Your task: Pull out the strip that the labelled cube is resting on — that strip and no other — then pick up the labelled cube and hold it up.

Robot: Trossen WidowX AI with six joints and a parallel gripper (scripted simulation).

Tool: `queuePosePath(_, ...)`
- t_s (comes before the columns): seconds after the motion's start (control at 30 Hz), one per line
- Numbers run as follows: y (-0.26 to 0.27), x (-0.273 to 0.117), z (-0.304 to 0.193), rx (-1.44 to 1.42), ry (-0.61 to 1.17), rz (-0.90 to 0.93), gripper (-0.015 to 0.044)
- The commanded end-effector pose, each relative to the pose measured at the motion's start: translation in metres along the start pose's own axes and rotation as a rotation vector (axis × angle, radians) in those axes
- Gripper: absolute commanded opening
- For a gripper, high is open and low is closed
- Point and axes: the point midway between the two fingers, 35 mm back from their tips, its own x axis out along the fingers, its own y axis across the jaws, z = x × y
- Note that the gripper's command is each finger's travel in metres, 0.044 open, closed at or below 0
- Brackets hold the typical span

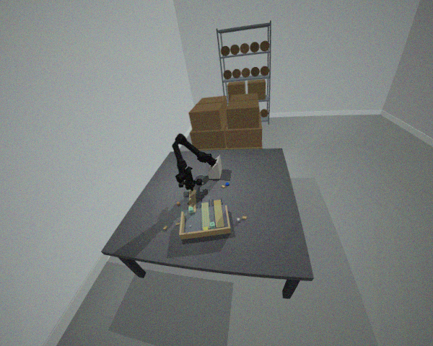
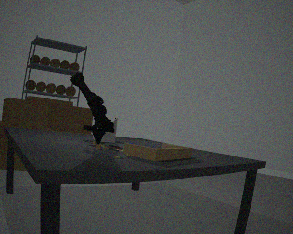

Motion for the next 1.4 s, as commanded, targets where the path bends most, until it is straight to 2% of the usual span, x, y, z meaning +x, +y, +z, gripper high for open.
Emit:
queuePosePath(0.0, 0.003, 0.006, -0.016, -0.006, 0.038, 0.006, 0.0000)
queuePosePath(0.4, 0.002, 0.005, -0.032, -0.007, 0.038, 0.006, 0.0000)
queuePosePath(0.43, -0.001, -0.002, -0.015, -0.001, 0.000, 0.000, 0.0000)
queuePosePath(0.6, -0.001, -0.040, -0.012, -0.005, 0.035, 0.009, 0.0000)
queuePosePath(0.8, 0.001, -0.041, -0.012, -0.006, 0.037, 0.009, 0.0000)
queuePosePath(0.97, 0.001, -0.040, 0.010, -0.144, 0.035, 0.011, 0.0131)
queuePosePath(1.37, 0.003, -0.041, 0.047, -0.146, 0.034, 0.011, 0.0440)
